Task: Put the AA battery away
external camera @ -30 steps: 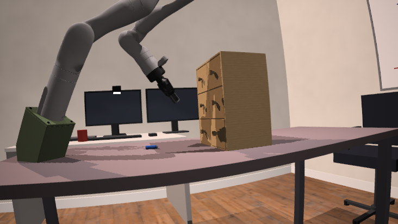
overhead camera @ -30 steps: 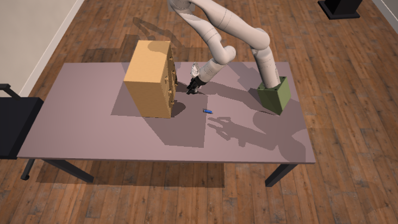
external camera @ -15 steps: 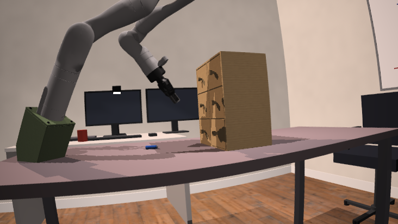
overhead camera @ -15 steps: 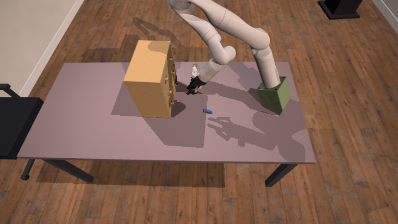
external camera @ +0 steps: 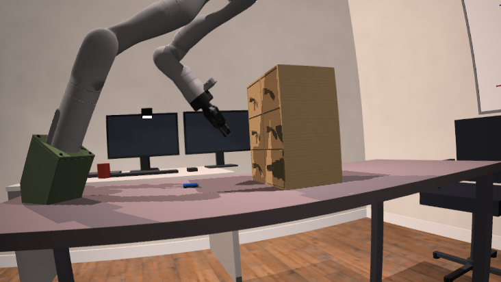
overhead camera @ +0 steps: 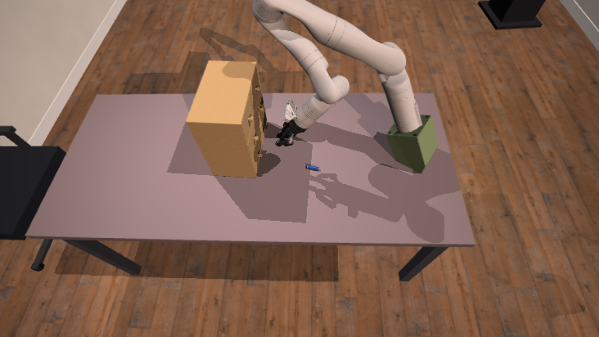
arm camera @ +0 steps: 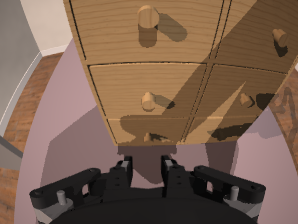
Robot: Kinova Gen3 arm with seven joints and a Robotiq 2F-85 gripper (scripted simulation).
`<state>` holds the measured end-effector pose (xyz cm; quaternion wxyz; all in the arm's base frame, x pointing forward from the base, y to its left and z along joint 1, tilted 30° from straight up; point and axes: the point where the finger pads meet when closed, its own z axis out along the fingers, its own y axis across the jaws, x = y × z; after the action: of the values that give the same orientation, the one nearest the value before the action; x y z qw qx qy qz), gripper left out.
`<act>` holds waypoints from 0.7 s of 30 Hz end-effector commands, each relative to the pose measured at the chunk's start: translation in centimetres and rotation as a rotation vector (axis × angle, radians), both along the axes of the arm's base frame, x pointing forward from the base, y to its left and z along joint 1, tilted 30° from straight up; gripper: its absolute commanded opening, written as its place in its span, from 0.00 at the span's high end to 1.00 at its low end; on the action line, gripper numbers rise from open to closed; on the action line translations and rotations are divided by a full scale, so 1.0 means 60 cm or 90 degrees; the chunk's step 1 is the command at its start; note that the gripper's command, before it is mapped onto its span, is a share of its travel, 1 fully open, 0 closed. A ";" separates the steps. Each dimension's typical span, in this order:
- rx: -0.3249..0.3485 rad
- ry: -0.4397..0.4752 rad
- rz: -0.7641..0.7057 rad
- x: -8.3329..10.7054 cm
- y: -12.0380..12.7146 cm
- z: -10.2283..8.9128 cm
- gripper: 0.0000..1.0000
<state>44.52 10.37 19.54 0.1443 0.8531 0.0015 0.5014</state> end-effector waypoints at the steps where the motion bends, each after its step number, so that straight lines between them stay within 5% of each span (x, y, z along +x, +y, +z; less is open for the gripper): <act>1: -0.001 0.009 -0.009 0.013 -0.013 -0.021 0.67; 21: -0.001 0.009 -0.009 0.120 -0.052 -0.104 0.67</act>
<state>51.49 7.76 14.12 0.1461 0.8535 0.0023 0.5001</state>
